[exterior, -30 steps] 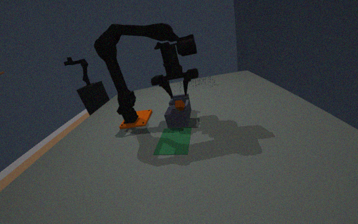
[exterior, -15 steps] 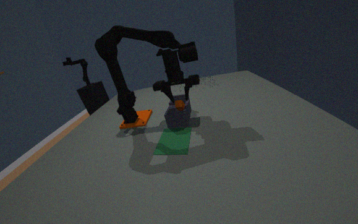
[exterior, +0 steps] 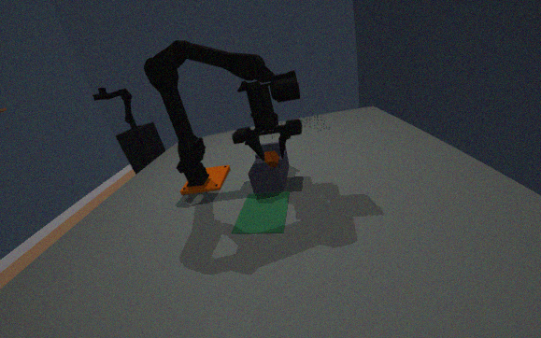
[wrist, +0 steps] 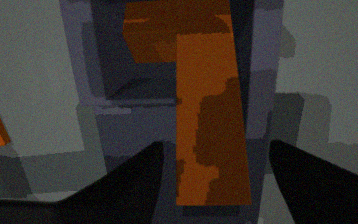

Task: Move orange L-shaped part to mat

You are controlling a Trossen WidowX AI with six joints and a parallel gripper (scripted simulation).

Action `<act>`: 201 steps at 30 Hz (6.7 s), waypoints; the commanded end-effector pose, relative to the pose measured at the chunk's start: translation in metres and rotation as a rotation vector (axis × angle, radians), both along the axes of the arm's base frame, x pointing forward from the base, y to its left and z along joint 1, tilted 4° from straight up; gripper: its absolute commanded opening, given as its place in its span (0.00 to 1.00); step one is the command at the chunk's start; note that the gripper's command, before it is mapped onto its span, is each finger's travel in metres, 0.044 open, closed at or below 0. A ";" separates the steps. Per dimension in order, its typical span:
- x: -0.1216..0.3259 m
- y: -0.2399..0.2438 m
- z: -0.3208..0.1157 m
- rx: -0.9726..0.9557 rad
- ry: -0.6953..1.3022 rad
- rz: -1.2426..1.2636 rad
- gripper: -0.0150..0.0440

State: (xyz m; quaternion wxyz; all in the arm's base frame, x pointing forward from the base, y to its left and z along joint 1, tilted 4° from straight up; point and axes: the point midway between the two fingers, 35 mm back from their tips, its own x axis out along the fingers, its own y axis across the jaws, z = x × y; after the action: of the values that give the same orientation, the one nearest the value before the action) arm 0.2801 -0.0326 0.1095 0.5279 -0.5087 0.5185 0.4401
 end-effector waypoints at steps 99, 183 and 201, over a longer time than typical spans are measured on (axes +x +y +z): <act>-0.014 -0.036 0.086 0.001 0.007 0.004 0.25; -0.033 -0.164 0.022 -0.013 0.010 0.004 0.25; -0.033 -0.164 0.012 -0.013 0.010 0.004 0.25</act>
State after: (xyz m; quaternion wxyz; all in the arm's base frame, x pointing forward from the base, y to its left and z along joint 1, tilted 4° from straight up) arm 0.2476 -0.1980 0.1231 0.5209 -0.5114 0.5251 0.4374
